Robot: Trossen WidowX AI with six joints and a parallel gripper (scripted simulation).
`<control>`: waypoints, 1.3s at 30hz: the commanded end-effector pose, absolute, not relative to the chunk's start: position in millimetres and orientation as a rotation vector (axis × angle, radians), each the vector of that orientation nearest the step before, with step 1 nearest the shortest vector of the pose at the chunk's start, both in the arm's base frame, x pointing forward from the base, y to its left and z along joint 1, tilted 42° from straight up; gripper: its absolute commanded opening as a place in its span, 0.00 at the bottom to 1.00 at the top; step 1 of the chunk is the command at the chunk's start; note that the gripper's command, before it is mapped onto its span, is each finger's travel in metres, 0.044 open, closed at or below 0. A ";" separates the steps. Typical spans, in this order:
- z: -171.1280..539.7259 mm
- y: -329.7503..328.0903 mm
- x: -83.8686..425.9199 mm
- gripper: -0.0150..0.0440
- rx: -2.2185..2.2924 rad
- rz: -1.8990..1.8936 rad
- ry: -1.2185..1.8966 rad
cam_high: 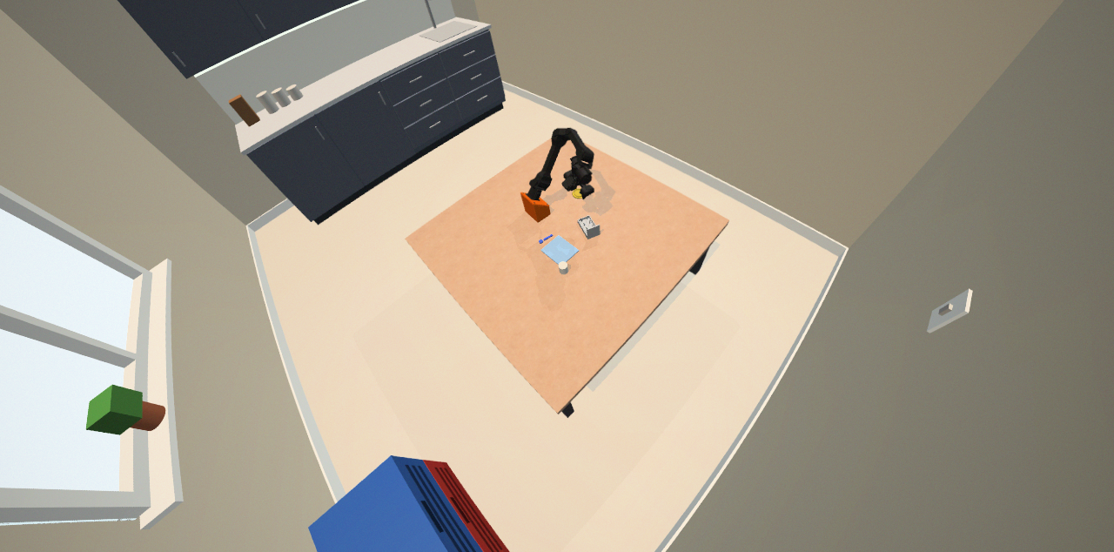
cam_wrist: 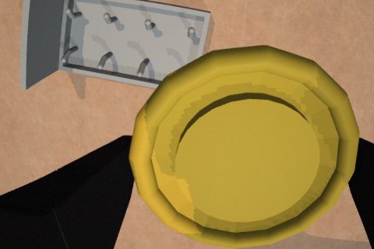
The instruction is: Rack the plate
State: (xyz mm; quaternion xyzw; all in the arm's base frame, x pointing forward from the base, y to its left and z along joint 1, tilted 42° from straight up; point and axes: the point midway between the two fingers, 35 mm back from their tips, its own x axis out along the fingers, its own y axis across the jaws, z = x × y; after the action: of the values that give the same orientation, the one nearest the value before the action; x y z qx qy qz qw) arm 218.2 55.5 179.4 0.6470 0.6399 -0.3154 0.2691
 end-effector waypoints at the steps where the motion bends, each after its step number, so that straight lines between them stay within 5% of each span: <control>1: 185.9 64.1 207.5 0.25 1.826 -0.963 1.712; 39: 93.8 73.6 204.7 0.25 1.135 -0.987 1.343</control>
State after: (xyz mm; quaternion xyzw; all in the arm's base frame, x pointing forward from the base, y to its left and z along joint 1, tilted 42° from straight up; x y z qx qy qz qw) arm 202.7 74.2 99.1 0.4893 0.5753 -0.4141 0.5080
